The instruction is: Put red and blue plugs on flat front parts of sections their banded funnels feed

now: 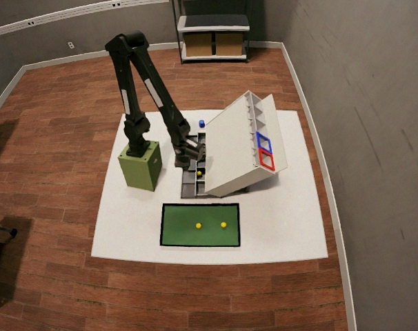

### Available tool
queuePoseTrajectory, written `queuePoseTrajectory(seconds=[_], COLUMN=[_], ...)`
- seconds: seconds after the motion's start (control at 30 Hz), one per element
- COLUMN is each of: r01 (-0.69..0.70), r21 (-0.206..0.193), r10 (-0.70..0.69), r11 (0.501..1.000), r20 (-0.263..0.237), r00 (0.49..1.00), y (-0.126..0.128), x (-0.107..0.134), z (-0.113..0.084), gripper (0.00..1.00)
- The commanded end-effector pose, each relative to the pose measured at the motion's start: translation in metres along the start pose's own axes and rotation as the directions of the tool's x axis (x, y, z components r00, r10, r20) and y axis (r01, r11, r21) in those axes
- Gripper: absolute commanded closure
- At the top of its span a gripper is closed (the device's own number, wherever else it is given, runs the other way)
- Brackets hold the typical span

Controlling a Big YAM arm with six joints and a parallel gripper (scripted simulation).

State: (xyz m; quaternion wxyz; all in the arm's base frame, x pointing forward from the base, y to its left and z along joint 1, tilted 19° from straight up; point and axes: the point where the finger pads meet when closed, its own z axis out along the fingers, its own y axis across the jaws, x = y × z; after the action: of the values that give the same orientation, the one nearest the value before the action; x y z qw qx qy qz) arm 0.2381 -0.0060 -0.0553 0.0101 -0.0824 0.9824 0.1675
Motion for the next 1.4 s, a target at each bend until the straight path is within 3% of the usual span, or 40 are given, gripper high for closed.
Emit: queuePoseTrajectory(seconds=[0.0,1.37], r01=[0.026,0.028], r21=[0.016,0.013], r10=[-0.027,-0.028], r11=[1.000,1.000], r20=[0.031,0.025], r00=[0.999,0.999], y=[-0.0131,-0.0120], x=[-0.0162,-0.0145], z=[-0.0045,-0.0023], gripper=[1.00,1.00])
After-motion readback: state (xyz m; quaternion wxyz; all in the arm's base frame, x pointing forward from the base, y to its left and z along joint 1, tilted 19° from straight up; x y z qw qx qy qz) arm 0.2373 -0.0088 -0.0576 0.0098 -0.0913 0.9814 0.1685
